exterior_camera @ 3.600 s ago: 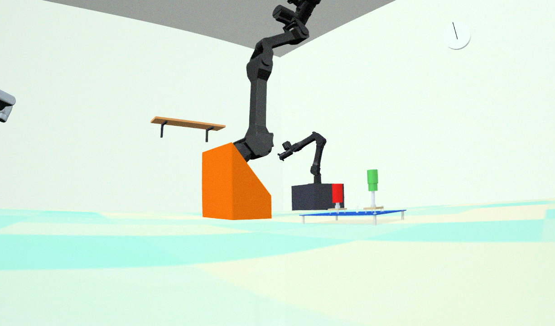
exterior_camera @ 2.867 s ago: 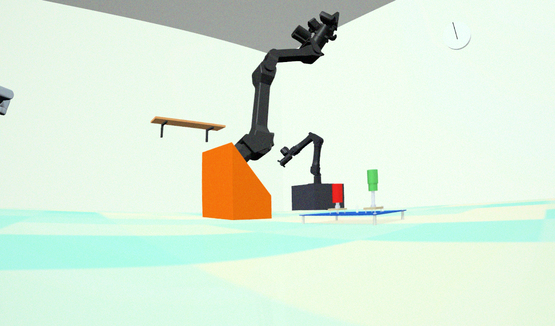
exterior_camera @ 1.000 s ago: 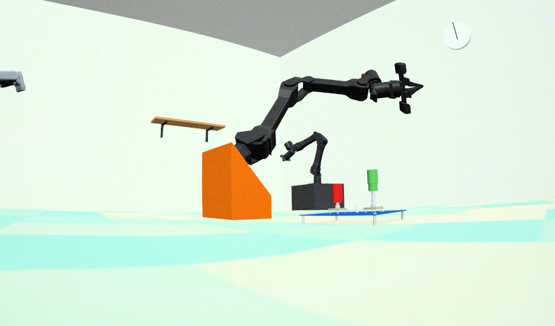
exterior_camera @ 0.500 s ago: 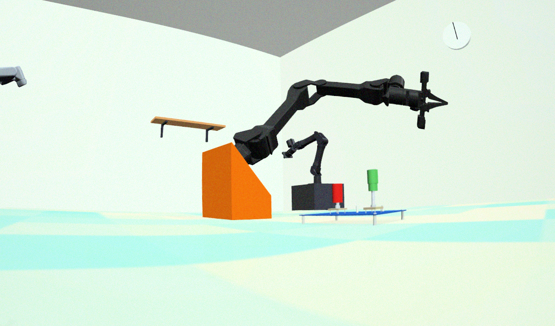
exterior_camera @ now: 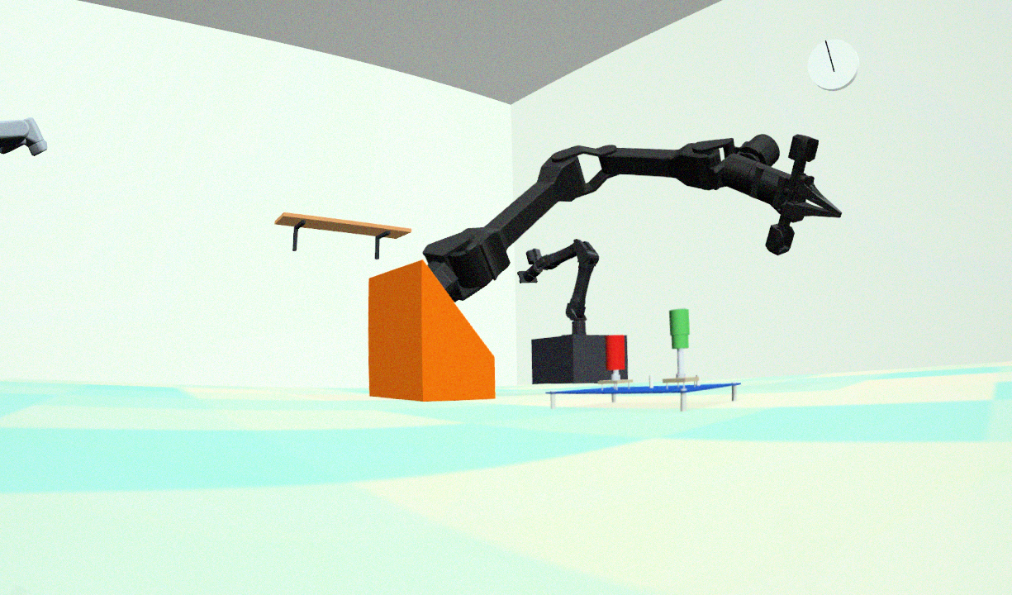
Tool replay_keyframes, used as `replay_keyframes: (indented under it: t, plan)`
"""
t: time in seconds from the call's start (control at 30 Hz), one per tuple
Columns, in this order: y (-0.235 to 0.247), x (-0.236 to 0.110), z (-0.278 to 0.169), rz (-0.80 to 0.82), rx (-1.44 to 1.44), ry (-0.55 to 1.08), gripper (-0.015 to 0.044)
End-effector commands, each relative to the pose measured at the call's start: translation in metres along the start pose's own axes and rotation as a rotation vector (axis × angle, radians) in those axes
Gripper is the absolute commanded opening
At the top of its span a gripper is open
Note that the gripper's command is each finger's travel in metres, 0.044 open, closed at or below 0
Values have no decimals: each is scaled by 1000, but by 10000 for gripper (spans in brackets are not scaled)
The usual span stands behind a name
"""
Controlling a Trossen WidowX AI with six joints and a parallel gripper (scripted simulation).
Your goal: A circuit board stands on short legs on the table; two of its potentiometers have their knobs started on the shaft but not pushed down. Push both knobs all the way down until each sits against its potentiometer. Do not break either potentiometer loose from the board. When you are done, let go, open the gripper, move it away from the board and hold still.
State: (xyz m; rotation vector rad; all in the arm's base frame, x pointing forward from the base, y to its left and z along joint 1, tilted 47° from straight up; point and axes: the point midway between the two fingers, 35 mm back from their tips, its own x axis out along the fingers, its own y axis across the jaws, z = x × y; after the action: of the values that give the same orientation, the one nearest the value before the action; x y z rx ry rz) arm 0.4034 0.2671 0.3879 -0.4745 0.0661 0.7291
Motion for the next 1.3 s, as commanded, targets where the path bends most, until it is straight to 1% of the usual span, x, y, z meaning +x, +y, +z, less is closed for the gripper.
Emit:
replay_keyframes:
  t: [0.0,0.27,0.57,0.93,1.27]
  plan:
    - [1,14,-43,55,30,105,0]
    - [1,27,-126,157,126,304,0]
    - [5,22,-213,268,281,505,0]
    - [16,-4,-302,395,534,710,0]
    - [32,-39,-362,496,817,849,0]
